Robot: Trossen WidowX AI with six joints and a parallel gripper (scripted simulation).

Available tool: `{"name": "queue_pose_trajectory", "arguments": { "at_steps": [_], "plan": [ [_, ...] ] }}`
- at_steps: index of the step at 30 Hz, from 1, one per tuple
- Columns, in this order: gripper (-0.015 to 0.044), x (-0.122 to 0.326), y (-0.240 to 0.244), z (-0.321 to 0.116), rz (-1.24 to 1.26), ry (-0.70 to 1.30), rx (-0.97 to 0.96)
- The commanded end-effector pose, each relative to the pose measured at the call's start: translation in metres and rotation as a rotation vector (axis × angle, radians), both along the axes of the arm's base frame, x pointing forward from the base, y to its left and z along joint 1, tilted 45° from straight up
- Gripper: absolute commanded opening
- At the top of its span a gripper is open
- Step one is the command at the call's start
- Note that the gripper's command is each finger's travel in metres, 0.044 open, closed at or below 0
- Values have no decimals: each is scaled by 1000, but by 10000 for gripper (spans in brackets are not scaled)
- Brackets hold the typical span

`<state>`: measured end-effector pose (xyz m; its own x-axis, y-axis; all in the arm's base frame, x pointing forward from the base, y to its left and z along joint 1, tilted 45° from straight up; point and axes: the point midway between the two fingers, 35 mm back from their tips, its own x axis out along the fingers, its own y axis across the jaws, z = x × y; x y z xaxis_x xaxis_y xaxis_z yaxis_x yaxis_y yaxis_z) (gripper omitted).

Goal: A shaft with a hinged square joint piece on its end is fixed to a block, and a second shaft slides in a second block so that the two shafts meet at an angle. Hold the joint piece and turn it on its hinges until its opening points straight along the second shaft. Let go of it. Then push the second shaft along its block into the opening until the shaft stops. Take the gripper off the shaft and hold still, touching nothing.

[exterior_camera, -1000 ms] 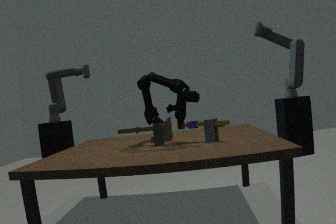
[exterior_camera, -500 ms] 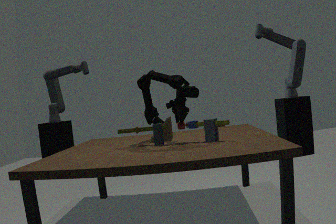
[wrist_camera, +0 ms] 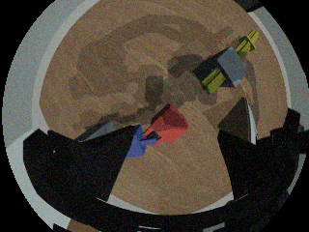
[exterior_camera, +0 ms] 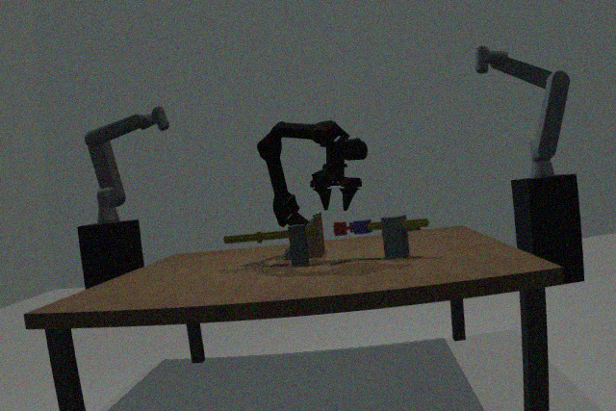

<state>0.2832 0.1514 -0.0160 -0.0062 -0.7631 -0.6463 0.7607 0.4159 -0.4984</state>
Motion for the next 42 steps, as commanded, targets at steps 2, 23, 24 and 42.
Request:
{"name": "queue_pose_trajectory", "arguments": {
  "at_steps": [2,23,24,42],
  "plan": [
    [440,0,13,15,128,138,35],
    [440,-6,39,51,475,485,98],
    [440,-6,39,51,475,485,98],
    [440,-2,5,60,143,179,265]
  ]
}}
